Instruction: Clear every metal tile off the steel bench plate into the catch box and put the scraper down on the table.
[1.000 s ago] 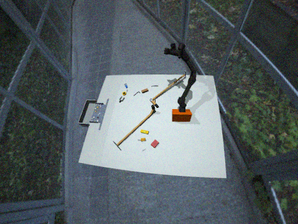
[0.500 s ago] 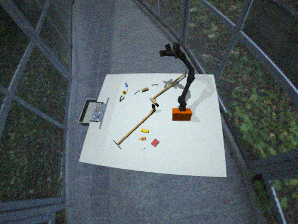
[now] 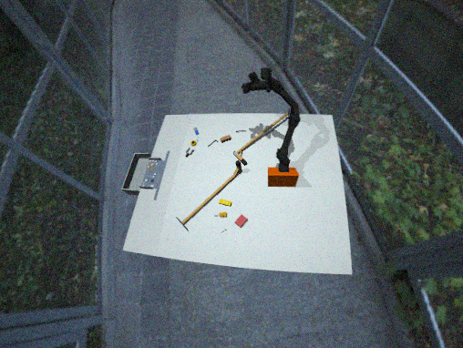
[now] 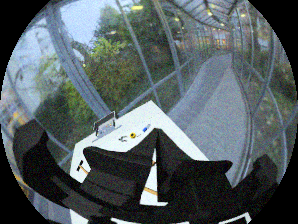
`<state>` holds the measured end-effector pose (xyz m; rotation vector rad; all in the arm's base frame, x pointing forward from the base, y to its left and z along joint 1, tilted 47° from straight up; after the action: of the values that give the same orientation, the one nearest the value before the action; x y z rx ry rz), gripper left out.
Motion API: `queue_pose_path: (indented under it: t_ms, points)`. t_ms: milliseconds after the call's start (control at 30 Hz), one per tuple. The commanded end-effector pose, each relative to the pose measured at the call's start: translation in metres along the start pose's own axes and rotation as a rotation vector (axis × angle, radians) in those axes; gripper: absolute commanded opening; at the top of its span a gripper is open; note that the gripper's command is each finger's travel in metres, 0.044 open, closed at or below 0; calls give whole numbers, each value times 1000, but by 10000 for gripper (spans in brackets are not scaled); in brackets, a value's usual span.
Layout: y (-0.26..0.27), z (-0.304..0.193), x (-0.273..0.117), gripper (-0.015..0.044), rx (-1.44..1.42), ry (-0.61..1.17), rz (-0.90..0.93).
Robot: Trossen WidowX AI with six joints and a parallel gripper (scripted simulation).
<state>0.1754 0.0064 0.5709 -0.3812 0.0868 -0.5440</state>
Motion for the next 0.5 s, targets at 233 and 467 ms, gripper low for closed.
queue_pose_path:
  t_ms: [233, 467]
  points:
    - [27, -12, 20, 0, -76, 88, 37]
    - [42, -20, 32, 0, -124, 144, 57]
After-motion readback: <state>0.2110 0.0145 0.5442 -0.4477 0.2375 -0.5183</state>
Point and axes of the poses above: the point midway between the two fingers, 35 mm back from their tips, its own x axis out along the fingers, its own y axis across the jaws, z = x × y, the point moved 10 cm from there along -x, back along the fingers, and after that the axes turned 7 degrees about -x, right-handed, at the moved point
